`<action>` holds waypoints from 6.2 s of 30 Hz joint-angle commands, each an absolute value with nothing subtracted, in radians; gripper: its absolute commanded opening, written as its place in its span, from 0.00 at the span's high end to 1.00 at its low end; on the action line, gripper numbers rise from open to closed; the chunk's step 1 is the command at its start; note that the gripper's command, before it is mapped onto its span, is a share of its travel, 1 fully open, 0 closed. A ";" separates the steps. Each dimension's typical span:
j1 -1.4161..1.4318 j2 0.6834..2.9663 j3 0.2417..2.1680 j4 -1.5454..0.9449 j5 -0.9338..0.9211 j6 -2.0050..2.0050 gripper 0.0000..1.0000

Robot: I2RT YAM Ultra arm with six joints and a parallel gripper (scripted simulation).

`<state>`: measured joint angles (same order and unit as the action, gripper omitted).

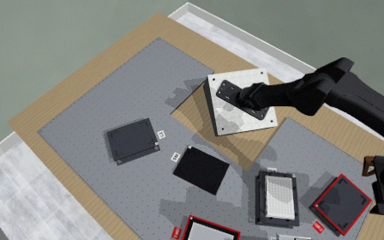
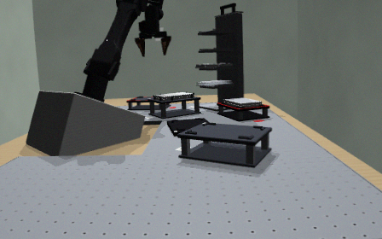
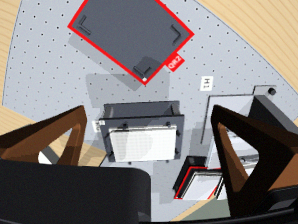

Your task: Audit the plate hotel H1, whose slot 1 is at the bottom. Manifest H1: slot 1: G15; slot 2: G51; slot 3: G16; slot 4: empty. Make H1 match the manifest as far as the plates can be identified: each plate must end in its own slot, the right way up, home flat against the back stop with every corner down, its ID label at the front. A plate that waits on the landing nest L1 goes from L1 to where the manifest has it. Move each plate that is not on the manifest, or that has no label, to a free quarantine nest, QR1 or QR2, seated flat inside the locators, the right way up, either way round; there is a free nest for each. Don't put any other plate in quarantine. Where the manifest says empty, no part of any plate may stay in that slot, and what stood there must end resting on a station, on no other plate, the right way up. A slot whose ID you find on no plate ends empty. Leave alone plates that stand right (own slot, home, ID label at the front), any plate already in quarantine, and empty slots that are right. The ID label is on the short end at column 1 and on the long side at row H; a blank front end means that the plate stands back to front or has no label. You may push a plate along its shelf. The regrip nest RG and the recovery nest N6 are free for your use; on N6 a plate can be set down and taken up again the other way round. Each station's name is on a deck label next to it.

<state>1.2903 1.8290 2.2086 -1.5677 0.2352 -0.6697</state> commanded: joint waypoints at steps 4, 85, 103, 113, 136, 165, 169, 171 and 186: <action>1.223 1.682 2.080 -1.570 0.208 -0.473 0.00; 0.757 1.331 1.458 -1.288 0.037 0.382 0.00; 0.749 1.361 1.279 -1.079 0.034 0.375 0.00; 0.749 1.362 1.275 -1.074 0.034 0.374 0.00; 0.749 1.362 1.275 -1.074 0.034 0.375 0.00; 0.744 1.405 1.179 -0.934 0.032 0.370 0.00; 0.744 1.409 1.172 -0.924 0.032 0.370 0.00; 0.743 1.413 1.166 -0.913 0.032 0.370 0.00; 0.741 1.442 1.127 -0.846 0.031 0.368 0.00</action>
